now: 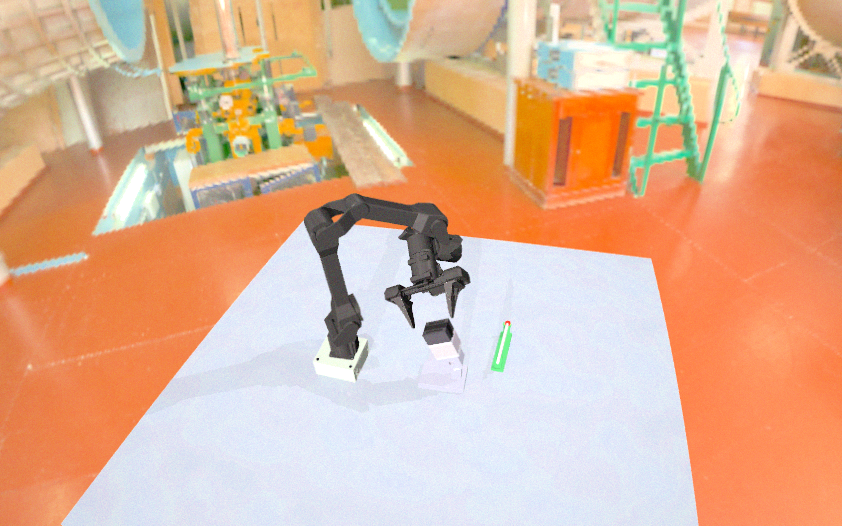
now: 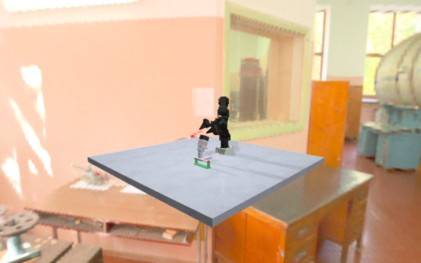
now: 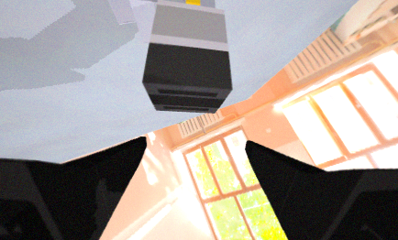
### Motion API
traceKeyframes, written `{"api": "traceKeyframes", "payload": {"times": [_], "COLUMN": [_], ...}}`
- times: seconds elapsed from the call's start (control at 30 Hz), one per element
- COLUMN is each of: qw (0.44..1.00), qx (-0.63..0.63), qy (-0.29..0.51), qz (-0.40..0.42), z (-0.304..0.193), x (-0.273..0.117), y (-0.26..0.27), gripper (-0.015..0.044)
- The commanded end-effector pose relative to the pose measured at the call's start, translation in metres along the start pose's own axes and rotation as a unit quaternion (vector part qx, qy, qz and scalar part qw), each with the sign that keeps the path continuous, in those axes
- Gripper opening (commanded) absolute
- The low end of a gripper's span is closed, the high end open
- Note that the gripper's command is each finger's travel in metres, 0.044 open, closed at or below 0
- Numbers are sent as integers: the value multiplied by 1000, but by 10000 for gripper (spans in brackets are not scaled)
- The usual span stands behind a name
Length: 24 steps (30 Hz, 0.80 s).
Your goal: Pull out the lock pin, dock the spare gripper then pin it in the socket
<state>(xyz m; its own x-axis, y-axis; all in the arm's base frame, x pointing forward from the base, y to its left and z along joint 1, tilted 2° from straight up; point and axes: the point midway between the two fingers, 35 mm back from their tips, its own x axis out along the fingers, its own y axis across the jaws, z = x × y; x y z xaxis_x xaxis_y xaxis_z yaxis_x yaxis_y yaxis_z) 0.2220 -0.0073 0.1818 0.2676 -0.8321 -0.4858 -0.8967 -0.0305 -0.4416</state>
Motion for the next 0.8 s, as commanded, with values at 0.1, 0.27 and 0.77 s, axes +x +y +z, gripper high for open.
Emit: {"api": "traceKeyframes", "payload": {"times": [0.1,0.27,0.77], "qw": [1000,1000,998], "qx": [-3,-3,5], "qy": [-17,-27,-54], "qz": [-8,-15,-36], "z": [-12,-19,-25], "x": [-6,-10,-22], "y": [-7,-11,-18], "gripper": [440,440,387]}}
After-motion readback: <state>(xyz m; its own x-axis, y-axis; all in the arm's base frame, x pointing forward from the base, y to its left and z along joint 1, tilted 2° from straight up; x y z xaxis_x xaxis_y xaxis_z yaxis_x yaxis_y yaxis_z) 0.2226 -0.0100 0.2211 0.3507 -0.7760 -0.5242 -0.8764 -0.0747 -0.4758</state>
